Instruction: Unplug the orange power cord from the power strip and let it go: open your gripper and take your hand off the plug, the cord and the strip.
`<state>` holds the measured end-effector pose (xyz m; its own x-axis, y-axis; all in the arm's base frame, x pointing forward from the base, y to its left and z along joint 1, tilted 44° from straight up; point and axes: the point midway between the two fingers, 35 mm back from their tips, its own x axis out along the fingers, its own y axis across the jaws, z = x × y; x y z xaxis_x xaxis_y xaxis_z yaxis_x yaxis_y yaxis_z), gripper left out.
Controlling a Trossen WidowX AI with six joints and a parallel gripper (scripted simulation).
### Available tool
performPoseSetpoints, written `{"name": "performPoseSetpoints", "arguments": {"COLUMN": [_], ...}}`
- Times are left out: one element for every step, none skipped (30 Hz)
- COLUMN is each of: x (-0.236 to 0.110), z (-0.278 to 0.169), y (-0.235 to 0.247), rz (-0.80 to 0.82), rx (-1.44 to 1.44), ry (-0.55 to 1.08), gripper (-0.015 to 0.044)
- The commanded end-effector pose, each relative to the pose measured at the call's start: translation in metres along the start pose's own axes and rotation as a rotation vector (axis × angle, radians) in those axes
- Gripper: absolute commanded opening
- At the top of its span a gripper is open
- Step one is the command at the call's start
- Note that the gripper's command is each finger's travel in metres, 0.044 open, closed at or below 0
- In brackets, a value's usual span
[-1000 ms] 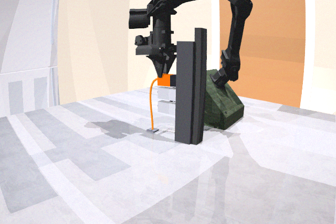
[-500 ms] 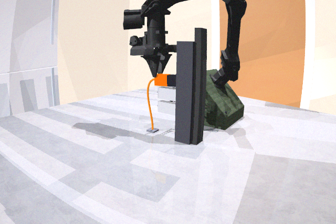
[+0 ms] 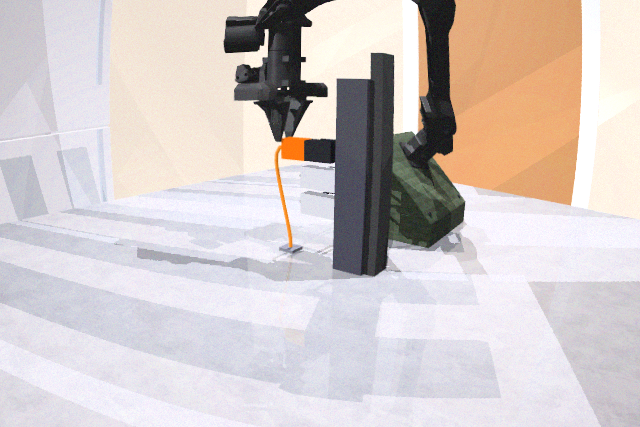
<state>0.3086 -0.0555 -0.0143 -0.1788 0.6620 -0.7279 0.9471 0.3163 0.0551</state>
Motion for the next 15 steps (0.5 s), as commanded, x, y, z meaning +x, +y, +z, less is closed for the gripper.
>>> {"name": "performPoseSetpoints", "arguments": {"x": [0.0,0.0,0.0,0.0,0.0,0.0,0.0,-0.001,-0.002,-0.003,-0.005,-0.006,-0.008,-0.01,-0.012], "z": [-0.002,-0.002,-0.002,-0.002,-0.002,-0.002,-0.002,0.0,0.004,0.009,0.016,0.023,0.032,0.042,0.051], "y": [-0.001,-0.001,-0.001,-0.001,-0.001,-0.001,-0.001,0.0,0.0,0.0,0.001,0.001,0.001,0.001,0.0], "rz": [0.002,0.002,0.002,0.002,0.002,0.002,0.002,0.002,0.002,0.002,0.002,0.002,0.003,0.003,0.003], "rx": [-0.001,-0.001,-0.001,-0.001,-0.001,-0.001,-0.001,-0.001,-0.001,-0.001,-0.001,-0.001,-0.001,-0.001,-0.001], "ry": [-0.002,-0.002,-0.002,-0.002,-0.002,-0.002,-0.002,-0.003,-0.003,-0.004,-0.005,-0.005,-0.006,-0.007,-0.007], "gripper": [0.0184,0.021,0.0236,0.0263,0.0289,0.0315,0.0341,0.0368,0.0394,0.042,0.044,0.044,0.044,0.044,0.044]}}
